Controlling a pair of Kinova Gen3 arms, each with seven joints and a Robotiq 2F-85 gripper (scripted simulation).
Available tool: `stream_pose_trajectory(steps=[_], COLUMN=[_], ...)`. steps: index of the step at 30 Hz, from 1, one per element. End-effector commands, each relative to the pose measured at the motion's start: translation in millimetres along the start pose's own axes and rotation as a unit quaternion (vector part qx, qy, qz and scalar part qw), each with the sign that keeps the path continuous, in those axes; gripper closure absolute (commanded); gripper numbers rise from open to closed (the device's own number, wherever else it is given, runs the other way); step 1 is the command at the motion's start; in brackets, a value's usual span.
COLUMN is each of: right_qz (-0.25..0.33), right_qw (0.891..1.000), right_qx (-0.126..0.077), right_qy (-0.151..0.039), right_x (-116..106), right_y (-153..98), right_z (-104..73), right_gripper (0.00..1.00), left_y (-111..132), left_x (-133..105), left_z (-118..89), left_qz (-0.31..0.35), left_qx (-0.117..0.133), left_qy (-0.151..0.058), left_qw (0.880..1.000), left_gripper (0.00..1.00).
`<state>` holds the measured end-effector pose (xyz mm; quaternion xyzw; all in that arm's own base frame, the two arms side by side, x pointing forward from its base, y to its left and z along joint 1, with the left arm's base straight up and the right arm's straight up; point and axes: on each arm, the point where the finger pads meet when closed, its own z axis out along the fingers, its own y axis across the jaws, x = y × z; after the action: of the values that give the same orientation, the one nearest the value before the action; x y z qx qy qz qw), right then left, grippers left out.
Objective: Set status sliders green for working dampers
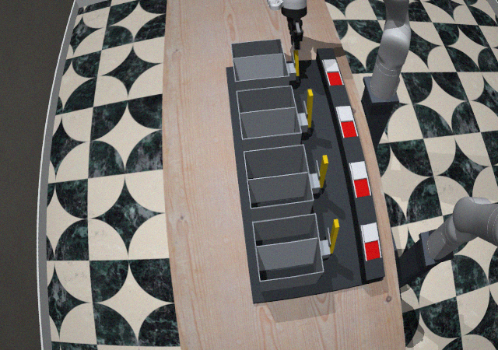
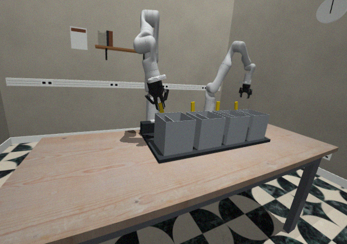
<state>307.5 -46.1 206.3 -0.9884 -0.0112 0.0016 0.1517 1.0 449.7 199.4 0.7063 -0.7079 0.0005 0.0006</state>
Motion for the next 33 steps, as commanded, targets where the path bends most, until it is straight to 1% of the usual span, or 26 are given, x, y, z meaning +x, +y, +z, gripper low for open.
stream_pose_trajectory(steps=[1, 21, 33], right_qz=[0.000, 0.000, 0.000], right_qw=[1.000, 1.000, 1.000], right_qx=[0.000, 0.001, 0.009], right_qy=[0.000, 0.000, 0.000], right_x=[0.2, 0.2, 0.2], right_y=[-0.1, 0.1, 2.1], right_z=[-0.3, -0.2, -0.2], right_gripper=[0.744, 0.744, 0.744], left_y=[0.0, 0.0, 0.0], left_x=[-0.3, -0.3, -0.3], left_z=[-0.6, -0.6, -0.6], left_qz=[0.000, 0.000, 0.000], left_qx=[0.000, 0.000, 0.000], left_qy=[-0.001, -0.001, -0.001], left_qw=[1.000, 1.000, 1.000], left_gripper=[0.002, 0.002, 0.002])
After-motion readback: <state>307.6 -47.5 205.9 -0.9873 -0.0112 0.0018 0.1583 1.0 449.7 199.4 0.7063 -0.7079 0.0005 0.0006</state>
